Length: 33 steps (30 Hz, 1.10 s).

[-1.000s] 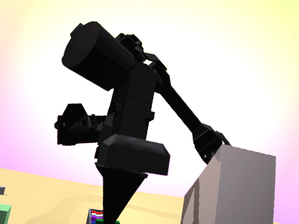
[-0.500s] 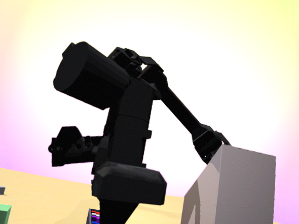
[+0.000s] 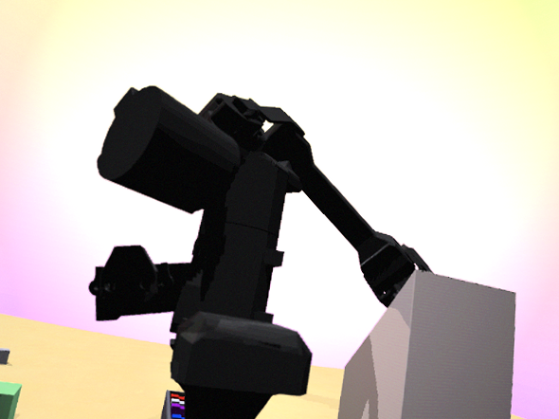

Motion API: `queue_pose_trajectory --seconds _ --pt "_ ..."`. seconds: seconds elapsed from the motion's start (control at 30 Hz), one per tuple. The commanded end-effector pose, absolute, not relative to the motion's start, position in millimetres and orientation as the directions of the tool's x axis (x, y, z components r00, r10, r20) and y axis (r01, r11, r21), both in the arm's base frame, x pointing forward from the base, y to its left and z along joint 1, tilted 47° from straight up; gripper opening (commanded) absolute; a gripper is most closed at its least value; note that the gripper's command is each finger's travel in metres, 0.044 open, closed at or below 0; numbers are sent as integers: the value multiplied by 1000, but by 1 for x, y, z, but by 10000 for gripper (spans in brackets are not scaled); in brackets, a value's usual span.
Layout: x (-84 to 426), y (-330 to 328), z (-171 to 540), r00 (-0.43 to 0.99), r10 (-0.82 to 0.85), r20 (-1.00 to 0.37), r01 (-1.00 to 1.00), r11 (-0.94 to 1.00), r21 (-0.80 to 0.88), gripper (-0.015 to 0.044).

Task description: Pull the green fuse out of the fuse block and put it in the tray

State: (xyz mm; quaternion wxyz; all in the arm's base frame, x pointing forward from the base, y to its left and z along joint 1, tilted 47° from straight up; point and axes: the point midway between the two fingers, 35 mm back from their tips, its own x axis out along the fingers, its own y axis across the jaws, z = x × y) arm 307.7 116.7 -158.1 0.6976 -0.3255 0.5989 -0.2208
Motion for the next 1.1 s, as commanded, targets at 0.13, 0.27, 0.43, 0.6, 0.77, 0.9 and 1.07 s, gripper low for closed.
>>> queue_pose_trajectory --seconds 0.13,0.27,0.43,0.6,0.77,0.9,1.07 --pt "300 143 -133 188 -699 -690 -90 687 -721 330" --pt "300 143 -133 188 -699 -690 -90 687 -721 330" --pt "300 143 -133 188 -699 -690 -90 687 -721 330" --pt "300 142 -133 189 -702 -686 -96 683 -725 330" --pt "300 142 -133 189 -702 -686 -96 683 -725 330" --pt "300 142 -133 189 -702 -686 -96 683 -725 330" --pt "300 142 -133 189 -702 -686 -96 683 -725 330"
